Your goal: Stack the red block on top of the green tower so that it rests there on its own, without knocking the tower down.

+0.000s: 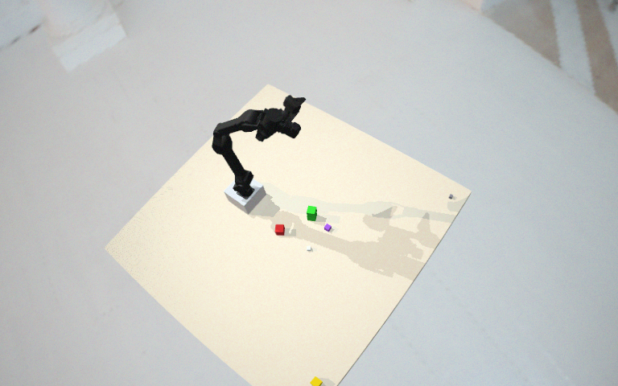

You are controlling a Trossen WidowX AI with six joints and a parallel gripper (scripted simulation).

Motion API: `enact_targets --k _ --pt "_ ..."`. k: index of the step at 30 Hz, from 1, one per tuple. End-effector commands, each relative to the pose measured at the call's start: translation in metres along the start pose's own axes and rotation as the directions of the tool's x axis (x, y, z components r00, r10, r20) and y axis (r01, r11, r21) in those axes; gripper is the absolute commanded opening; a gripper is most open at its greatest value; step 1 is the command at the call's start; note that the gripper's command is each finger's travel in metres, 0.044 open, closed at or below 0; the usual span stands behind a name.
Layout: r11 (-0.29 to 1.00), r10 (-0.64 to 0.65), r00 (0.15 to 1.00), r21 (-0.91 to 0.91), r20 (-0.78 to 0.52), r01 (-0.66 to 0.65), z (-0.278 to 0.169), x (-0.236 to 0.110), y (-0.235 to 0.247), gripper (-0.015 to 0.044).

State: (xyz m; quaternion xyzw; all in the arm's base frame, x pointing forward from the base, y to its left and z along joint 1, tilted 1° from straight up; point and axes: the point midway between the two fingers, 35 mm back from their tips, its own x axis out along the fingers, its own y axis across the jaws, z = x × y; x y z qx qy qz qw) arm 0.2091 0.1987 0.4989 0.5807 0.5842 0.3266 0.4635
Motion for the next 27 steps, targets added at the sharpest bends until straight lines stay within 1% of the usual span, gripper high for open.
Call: enact_targets --k 1,2,8,15,21,27 --pt "1.0 -0.001 1.0 -0.004 0.006 0.001 0.002 0.0 -0.001 0.0426" --pt "1.0 -0.004 1.0 -0.017 0.023 0.004 0.008 0.0 -0.003 0.044" --pt "0.983 -0.055 0.975 -0.157 0.214 0.09 0.073 -0.006 -0.035 0.044" --pt "0.915 -0.167 0.898 -0.276 0.407 0.296 0.141 -0.022 -0.087 0.044" --pt "0.796 -0.297 0.797 -0.325 0.525 0.511 0.188 -0.043 -0.141 0.044" --pt "0.613 -0.45 0.67 -0.342 0.59 0.712 0.223 -0.068 -0.203 0.044"
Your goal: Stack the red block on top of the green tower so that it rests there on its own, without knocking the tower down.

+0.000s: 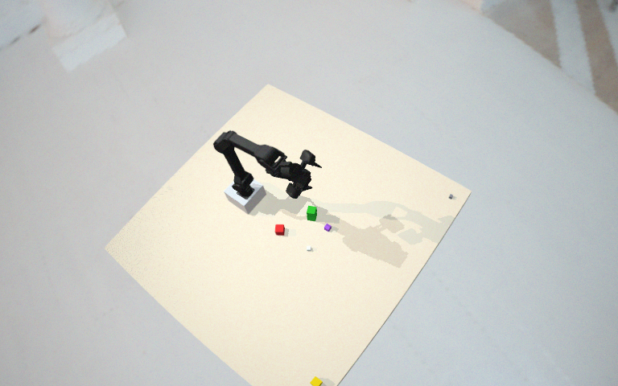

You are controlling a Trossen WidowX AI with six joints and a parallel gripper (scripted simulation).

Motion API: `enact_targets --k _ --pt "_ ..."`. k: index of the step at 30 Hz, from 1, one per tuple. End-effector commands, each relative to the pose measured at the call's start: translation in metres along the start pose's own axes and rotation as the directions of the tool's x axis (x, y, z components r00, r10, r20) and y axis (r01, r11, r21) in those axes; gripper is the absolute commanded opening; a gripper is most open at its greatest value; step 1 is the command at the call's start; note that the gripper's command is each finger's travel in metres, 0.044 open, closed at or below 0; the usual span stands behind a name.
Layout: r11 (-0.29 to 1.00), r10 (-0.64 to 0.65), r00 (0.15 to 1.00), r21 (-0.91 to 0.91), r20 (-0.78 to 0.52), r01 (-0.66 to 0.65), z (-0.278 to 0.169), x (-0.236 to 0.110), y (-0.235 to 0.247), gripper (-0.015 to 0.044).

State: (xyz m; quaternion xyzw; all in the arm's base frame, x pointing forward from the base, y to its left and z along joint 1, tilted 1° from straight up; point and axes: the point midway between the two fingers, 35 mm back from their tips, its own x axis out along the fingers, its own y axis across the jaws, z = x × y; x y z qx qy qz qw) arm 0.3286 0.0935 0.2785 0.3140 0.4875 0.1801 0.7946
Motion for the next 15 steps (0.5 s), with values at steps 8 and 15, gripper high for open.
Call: enact_targets --k 8,15 --pt "0.882 -0.369 0.926 -0.346 -0.087 0.319 -0.028 0.029 -0.13 0.044" --pt "0.734 -0.553 0.81 -0.573 -0.194 0.364 -0.065 0.029 -0.202 0.044"
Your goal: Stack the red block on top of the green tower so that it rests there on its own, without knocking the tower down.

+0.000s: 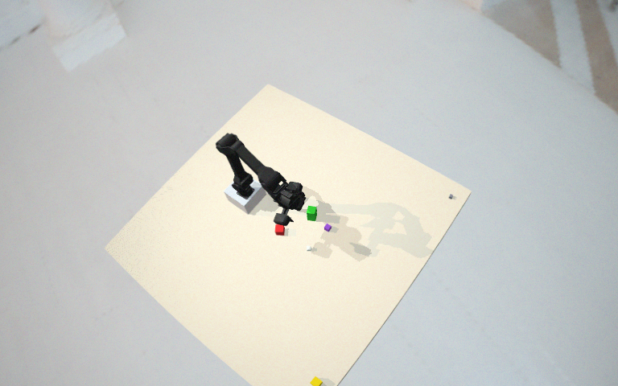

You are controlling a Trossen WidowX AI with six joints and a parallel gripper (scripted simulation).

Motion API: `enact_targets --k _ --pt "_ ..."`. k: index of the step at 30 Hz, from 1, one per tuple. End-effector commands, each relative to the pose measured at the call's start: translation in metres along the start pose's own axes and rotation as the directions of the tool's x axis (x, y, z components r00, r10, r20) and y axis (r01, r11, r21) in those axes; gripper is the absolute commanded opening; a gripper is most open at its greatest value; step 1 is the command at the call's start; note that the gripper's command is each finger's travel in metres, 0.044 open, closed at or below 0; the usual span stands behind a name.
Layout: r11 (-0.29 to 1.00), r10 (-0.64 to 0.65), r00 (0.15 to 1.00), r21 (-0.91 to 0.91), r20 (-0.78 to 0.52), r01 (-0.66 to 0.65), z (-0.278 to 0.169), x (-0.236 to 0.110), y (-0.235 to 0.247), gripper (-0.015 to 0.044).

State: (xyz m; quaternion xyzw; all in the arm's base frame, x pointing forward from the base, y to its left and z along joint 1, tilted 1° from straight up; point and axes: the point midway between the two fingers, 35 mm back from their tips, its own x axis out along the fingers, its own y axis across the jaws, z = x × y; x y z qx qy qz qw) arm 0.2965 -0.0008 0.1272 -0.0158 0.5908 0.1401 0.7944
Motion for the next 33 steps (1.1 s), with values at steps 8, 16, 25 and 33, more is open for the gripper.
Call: enact_targets --k 8,16,25,33 --pt "0.945 -0.14 0.952 -0.324 -0.273 0.046 -0.086 0.038 -0.041 0.044" --pt "0.945 -0.14 0.952 -0.324 -0.273 0.046 -0.091 0.036 -0.043 0.044" --pt "0.945 -0.14 0.952 -0.324 -0.273 0.046 -0.105 0.085 -0.05 0.044" --pt "0.945 -0.14 0.952 -0.324 -0.273 0.046 -0.107 0.088 -0.05 0.044"
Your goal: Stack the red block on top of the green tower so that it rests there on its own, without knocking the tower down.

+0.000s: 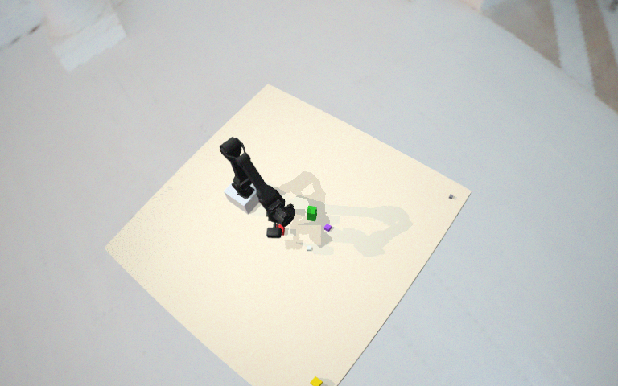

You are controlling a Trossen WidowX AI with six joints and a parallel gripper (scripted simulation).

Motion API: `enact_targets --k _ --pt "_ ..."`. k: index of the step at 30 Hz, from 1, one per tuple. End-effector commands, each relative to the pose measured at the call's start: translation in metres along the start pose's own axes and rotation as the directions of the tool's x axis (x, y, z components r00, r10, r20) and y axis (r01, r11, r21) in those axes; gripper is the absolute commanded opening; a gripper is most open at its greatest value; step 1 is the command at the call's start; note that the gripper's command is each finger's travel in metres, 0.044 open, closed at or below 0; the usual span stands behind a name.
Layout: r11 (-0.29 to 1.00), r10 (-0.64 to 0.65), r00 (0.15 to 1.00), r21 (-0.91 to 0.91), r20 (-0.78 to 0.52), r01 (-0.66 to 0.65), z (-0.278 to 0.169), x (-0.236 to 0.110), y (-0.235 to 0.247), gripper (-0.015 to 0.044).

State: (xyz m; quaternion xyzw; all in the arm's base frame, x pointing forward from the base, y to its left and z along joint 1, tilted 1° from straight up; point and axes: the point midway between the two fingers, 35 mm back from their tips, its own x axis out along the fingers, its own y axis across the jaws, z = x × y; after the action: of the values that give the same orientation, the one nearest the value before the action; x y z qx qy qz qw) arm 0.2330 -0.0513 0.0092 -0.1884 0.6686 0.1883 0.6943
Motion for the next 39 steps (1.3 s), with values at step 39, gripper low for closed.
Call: enact_targets --k 39 --pt "1.0 0.002 1.0 -0.006 -0.007 -0.002 -0.002 0.046 0.001 0.044"
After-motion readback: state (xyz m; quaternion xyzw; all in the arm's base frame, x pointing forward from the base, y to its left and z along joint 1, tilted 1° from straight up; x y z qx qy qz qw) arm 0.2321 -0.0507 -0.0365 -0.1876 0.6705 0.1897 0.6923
